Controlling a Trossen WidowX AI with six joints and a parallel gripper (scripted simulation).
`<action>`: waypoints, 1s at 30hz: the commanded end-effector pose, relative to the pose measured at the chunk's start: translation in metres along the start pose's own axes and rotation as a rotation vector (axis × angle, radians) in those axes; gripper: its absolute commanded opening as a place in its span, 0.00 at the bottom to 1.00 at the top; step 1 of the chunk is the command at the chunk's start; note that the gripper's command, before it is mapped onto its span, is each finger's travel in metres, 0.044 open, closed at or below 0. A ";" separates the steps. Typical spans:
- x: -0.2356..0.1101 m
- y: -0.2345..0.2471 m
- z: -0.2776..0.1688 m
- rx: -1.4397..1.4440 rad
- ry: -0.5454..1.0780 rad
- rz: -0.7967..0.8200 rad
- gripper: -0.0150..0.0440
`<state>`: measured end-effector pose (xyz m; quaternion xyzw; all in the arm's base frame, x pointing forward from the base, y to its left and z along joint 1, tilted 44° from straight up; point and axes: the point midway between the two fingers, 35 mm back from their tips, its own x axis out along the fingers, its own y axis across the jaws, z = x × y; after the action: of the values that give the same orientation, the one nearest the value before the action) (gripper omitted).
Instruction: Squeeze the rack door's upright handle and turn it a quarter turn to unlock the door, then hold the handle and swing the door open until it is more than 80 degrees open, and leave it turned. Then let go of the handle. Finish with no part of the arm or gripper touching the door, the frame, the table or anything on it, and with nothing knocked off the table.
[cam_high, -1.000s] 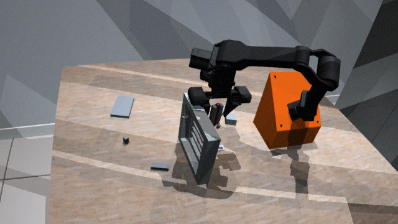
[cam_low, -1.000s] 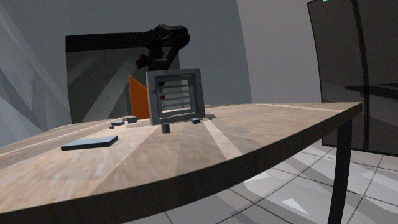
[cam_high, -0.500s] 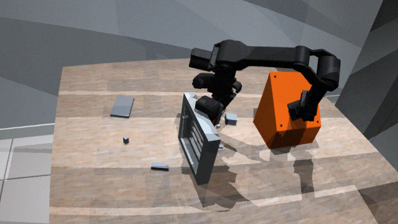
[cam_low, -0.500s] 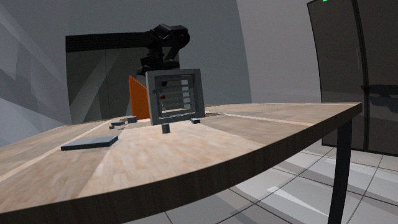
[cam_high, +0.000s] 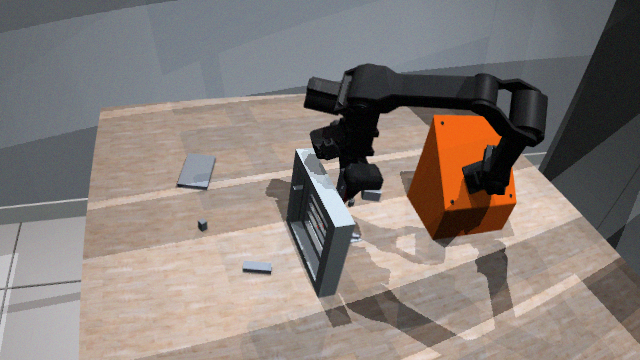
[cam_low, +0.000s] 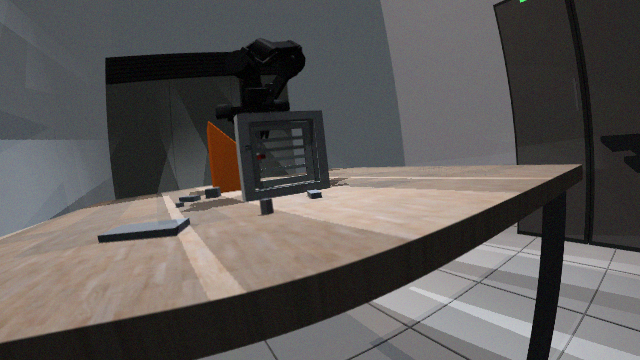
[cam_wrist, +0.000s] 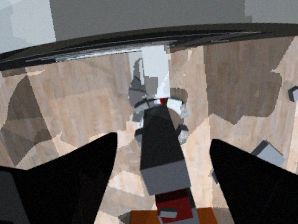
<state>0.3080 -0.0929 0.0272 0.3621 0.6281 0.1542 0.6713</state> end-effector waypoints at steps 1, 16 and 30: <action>0.000 0.001 0.001 -0.162 -0.003 0.003 0.74; 0.000 -0.001 0.001 -0.908 -0.004 -0.003 0.74; 0.000 0.000 0.001 -1.600 -0.004 -0.002 0.74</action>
<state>0.3081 -0.0933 0.0264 -0.1894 0.3585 0.5378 0.7391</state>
